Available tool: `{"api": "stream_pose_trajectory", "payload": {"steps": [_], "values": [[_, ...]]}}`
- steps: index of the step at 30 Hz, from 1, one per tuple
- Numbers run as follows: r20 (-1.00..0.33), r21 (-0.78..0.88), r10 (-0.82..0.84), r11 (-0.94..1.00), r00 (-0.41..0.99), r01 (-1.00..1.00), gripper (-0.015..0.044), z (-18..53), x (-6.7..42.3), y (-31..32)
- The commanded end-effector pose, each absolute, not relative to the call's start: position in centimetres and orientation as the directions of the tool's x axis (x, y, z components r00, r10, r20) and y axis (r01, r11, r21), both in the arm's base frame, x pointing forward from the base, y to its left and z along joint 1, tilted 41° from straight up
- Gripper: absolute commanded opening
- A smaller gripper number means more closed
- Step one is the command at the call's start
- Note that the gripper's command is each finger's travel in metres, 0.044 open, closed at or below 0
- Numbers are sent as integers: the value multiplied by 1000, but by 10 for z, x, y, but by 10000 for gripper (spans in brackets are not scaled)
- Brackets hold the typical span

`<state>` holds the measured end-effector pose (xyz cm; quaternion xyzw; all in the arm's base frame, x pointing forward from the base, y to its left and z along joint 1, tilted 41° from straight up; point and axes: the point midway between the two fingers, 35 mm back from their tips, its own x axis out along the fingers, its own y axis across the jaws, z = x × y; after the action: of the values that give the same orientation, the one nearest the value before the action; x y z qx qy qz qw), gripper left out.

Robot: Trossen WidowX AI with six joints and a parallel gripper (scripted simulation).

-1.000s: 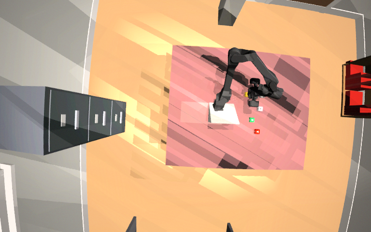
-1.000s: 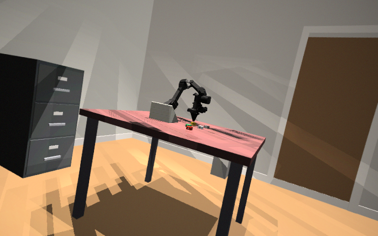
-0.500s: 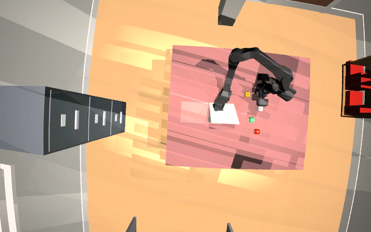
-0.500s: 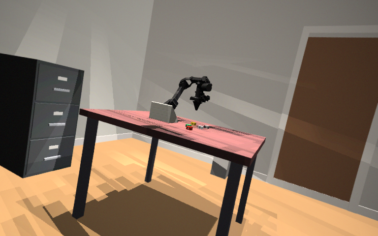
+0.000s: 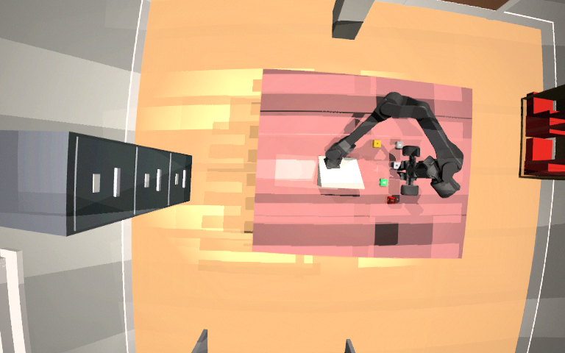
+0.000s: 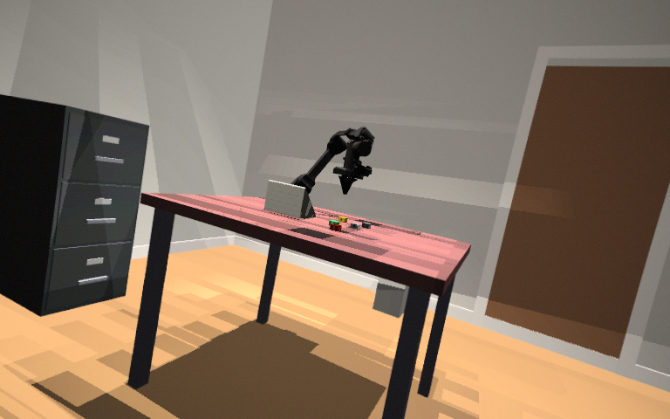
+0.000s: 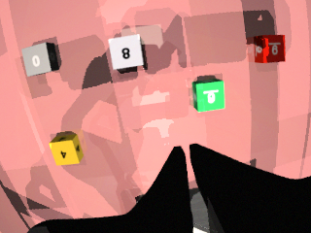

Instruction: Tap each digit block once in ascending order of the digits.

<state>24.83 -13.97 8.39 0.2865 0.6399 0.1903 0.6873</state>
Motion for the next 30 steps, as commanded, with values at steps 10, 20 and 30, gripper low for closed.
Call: {"api": "stream_pose_trajectory", "payload": {"steps": [10, 20, 30], "values": [[-765, 644, 634, 756, 114, 114, 20, 28, 248, -171], [-763, 647, 636, 755, 115, 112, 20, -17, 253, -131], [-763, 647, 637, 754, 115, 112, 20, -28, 255, -122]]}}
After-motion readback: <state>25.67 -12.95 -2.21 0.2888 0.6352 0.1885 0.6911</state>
